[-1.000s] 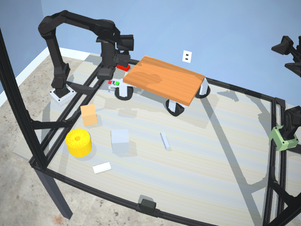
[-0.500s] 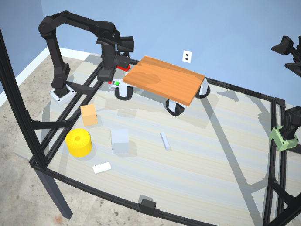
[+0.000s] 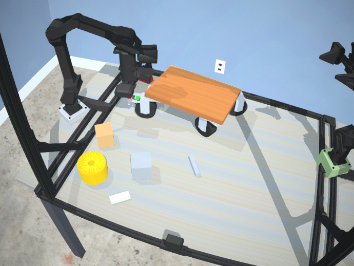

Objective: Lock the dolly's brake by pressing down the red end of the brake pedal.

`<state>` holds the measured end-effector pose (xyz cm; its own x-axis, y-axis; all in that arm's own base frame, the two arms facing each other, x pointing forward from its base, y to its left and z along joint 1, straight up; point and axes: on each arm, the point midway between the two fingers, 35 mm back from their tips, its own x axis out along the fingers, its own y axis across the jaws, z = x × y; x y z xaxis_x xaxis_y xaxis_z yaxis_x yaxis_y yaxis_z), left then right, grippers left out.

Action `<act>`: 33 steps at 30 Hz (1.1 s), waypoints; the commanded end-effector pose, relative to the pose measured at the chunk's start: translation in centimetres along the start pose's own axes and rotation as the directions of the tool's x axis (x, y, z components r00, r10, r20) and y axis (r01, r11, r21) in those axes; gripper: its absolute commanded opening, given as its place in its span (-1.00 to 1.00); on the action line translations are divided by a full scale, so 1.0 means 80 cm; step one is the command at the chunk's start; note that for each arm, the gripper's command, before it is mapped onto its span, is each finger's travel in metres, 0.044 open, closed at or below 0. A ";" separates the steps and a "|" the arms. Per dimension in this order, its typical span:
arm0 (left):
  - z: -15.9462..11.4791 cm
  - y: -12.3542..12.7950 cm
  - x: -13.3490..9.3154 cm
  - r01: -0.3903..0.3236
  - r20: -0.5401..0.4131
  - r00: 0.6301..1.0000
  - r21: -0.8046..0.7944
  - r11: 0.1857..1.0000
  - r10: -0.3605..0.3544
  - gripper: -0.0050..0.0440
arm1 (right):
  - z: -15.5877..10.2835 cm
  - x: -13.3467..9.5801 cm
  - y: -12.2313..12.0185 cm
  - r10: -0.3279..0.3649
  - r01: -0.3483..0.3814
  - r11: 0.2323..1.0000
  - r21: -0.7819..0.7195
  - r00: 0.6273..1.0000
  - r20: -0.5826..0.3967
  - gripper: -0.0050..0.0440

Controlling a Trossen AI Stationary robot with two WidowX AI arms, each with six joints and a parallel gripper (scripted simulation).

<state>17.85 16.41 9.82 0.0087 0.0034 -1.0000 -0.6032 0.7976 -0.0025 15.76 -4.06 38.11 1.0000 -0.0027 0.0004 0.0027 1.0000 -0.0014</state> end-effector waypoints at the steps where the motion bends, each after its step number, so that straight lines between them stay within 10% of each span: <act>1: -0.002 0.000 0.007 -0.002 -0.009 1.000 0.005 1.000 0.003 -0.80 | 0.000 0.000 0.001 0.003 -0.003 1.000 0.001 1.000 0.000 1.00; 33: -0.002 0.000 0.013 -0.002 -0.009 1.000 0.005 1.000 0.003 -0.80 | 0.000 0.000 0.001 0.003 -0.003 1.000 0.001 1.000 0.000 1.00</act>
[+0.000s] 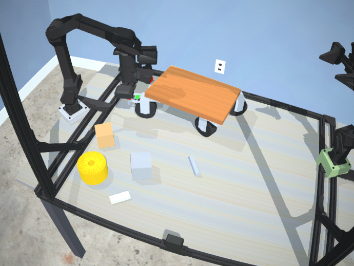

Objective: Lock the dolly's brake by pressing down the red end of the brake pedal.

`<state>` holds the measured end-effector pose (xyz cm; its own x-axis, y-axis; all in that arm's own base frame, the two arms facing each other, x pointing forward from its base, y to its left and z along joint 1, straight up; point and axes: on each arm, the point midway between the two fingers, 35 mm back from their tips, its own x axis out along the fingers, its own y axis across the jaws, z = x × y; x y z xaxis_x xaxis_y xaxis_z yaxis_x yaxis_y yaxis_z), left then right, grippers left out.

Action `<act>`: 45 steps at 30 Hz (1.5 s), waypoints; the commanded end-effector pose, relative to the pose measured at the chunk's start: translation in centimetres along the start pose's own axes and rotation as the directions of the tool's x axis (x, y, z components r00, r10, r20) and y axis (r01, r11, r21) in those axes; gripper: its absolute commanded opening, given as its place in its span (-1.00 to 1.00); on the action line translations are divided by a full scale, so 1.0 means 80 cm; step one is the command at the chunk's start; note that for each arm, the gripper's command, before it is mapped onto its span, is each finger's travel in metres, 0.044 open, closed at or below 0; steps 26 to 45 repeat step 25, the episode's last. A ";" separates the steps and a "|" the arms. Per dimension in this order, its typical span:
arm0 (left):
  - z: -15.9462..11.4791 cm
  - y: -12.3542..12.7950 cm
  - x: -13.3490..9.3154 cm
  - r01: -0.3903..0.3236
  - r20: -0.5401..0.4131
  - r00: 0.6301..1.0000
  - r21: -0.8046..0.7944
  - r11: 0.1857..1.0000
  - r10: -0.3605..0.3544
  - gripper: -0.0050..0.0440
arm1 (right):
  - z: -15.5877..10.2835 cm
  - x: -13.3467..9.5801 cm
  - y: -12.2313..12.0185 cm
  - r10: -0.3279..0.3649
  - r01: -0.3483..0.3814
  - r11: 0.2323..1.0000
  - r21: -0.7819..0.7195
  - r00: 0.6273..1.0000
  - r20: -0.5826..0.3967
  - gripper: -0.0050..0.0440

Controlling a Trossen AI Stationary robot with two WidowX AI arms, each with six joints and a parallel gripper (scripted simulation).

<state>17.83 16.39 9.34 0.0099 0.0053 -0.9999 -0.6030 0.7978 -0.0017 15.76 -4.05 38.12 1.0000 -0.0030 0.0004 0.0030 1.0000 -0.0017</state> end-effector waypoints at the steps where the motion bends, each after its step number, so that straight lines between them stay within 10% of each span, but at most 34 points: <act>1: -0.002 0.000 0.007 -0.002 -0.011 1.000 0.005 1.000 0.002 -0.80 | 0.000 0.000 0.001 0.003 -0.003 1.000 0.002 1.000 0.000 1.00; 11: -0.001 0.000 0.006 -0.002 -0.011 1.000 0.005 1.000 0.002 -0.80 | 0.000 0.000 0.001 0.003 -0.003 1.000 0.002 1.000 0.000 1.00; 18: -0.001 0.000 -0.082 -0.002 -0.011 1.000 0.005 1.000 0.002 -0.80 | 0.000 0.000 0.001 0.003 -0.003 1.000 0.002 1.000 0.000 1.00; 19: 0.000 0.000 -0.040 0.002 -0.027 1.000 0.001 1.000 -0.002 -0.80 | 0.000 0.000 0.001 0.003 -0.003 1.000 0.002 1.000 0.000 1.00; 45: 0.000 0.000 -0.040 0.002 -0.027 1.000 0.001 1.000 -0.002 -0.80 | 0.000 0.000 0.001 0.003 -0.003 1.000 0.002 1.000 0.000 1.00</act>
